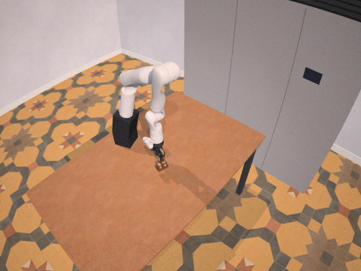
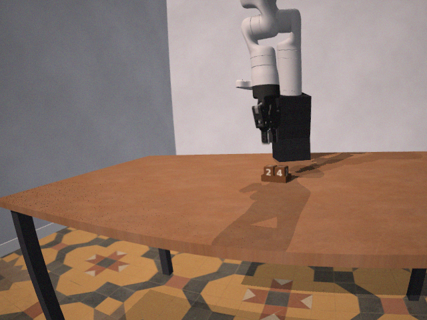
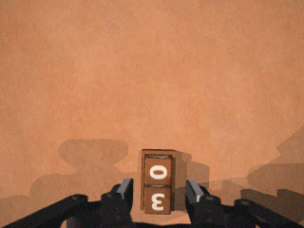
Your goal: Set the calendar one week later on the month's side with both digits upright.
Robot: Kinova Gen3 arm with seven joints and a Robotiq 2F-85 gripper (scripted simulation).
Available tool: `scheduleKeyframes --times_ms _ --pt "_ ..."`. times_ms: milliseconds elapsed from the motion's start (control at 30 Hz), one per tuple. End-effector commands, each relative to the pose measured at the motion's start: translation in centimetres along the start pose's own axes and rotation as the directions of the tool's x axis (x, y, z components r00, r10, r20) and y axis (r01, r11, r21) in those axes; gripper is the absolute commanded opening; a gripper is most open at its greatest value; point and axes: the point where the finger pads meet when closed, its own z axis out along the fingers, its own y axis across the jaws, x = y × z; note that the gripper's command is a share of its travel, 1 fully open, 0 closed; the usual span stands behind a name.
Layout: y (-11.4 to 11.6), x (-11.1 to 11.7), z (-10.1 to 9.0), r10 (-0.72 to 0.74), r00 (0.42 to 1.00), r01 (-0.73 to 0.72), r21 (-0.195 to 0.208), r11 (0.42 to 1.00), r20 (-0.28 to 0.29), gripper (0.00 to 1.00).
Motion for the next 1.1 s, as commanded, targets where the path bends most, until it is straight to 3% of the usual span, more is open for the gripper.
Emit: scheduleKeyframes --times_ms 0,467,1067 --pt "0.0 0.0 0.0 0.0 1.0 0.0 0.001 1.0 0.0 0.46" --pt "0.0 0.0 0.7 0.0 1.0 0.0 0.001 1.0 0.0 0.46" --pt "0.0 0.0 3.0 0.0 1.0 0.0 0.001 1.0 0.0 0.46"
